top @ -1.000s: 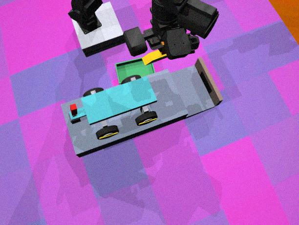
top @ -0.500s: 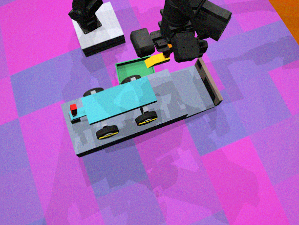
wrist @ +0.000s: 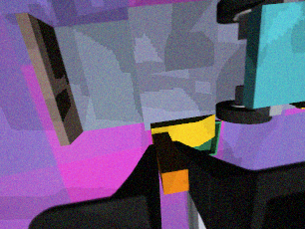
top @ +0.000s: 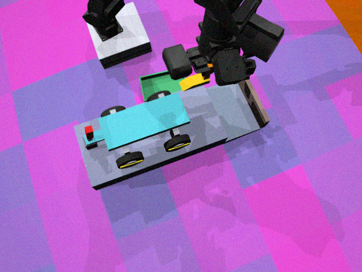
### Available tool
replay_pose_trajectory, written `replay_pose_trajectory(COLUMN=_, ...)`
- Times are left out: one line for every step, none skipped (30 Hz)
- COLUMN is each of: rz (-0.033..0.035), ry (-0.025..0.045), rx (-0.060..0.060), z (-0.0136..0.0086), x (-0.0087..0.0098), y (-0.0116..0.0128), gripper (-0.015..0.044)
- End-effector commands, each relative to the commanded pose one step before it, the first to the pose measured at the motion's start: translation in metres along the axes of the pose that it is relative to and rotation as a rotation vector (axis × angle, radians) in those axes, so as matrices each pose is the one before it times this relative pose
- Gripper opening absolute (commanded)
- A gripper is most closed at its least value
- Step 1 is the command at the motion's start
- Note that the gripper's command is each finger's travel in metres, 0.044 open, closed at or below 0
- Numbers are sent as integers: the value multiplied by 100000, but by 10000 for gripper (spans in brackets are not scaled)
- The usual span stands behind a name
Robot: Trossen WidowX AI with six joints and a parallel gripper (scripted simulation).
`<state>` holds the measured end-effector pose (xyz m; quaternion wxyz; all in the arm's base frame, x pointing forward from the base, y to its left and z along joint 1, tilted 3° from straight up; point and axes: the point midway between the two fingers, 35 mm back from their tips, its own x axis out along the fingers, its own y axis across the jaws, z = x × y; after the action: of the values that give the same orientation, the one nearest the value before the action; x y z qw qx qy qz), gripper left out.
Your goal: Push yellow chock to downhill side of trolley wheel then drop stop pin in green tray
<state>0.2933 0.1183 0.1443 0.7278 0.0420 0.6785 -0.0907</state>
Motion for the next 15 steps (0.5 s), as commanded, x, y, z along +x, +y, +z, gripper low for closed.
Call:
replay_pose_trajectory(rz=-539, ry=40, rx=-446, z=20, x=1134, y=-34, gripper=0)
replay_pose_trajectory(rz=-2, ry=0, rx=0, z=6, x=199, y=6, gripper=0)
replay_pose_trajectory(rz=-2, ry=0, rx=0, z=-3, x=222, y=1, gripper=0)
replay_pose_trajectory(rz=-3, ry=0, rx=0, z=-5, x=259, y=0, gripper=0)
replay_pose_trajectory(rz=-3, ry=0, rx=0, z=-2, x=260, y=1, gripper=0)
replay_pose_trajectory(rz=-3, ry=0, rx=0, z=-4, x=238, y=-1, gripper=0)
replay_pose_trajectory(rz=-2, ry=0, rx=0, z=3, x=225, y=0, gripper=0)
replay_pose_trajectory(rz=-3, ry=0, rx=0, z=1, x=225, y=-1, gripper=0)
replay_pose_trajectory(rz=-2, ry=-1, rx=0, z=9, x=221, y=2, gripper=0)
replay_pose_trajectory(rz=-2, ry=-1, rx=0, z=7, x=227, y=1, gripper=0)
replay_pose_trajectory(rz=-3, ry=0, rx=0, z=6, x=222, y=-2, gripper=0)
replay_pose_trajectory(rz=-3, ry=0, rx=0, z=5, x=235, y=-3, gripper=0)
replay_pose_trajectory(rz=-3, ry=0, rx=0, z=6, x=229, y=-5, gripper=0)
replay_pose_trajectory(rz=-3, ry=0, rx=0, z=5, x=236, y=-6, gripper=0)
replay_pose_trajectory(rz=-3, ry=-1, rx=0, z=8, x=227, y=-7, gripper=0)
